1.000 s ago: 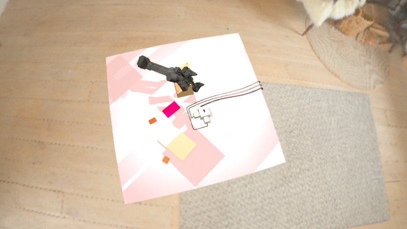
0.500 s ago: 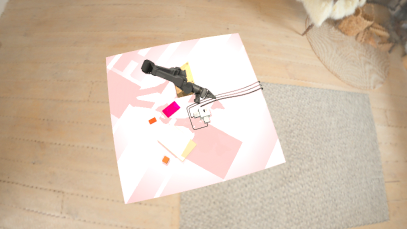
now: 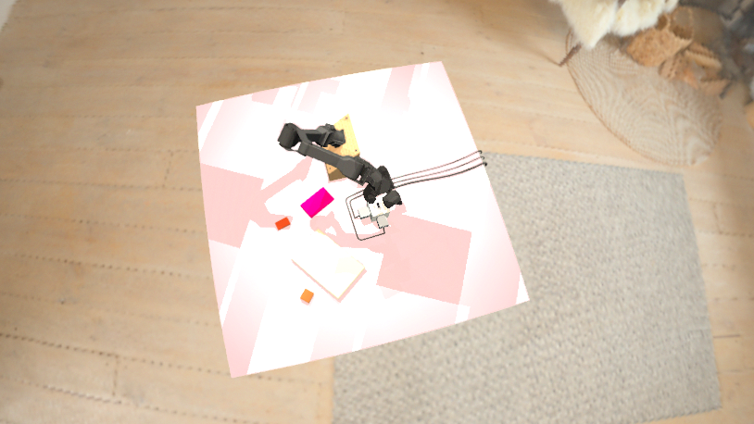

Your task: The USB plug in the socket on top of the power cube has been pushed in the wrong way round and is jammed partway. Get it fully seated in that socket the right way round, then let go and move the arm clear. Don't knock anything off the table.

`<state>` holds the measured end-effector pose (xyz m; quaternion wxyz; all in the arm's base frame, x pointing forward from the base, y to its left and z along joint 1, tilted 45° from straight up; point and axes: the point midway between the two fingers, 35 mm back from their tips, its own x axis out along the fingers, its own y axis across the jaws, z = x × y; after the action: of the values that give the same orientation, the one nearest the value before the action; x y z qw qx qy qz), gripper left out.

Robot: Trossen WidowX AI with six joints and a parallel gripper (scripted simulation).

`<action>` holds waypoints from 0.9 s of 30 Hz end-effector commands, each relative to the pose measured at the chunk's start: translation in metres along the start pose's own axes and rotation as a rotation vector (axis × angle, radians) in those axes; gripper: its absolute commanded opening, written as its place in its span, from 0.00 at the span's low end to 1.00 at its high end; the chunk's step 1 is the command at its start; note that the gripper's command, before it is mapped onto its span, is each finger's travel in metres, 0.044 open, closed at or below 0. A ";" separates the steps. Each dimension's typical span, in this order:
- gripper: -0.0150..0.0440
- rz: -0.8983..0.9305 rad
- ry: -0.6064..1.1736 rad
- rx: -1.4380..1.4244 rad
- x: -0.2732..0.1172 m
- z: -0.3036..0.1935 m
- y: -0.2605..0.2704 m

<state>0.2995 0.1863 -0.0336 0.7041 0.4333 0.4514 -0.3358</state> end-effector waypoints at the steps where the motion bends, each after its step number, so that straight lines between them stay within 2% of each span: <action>1: 1.00 -0.398 -0.588 0.154 0.019 0.073 -0.035; 27: 1.00 -0.401 -0.597 0.154 0.022 0.073 -0.040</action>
<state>0.2963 0.1034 -0.0497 0.6896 0.2697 0.2793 -0.6113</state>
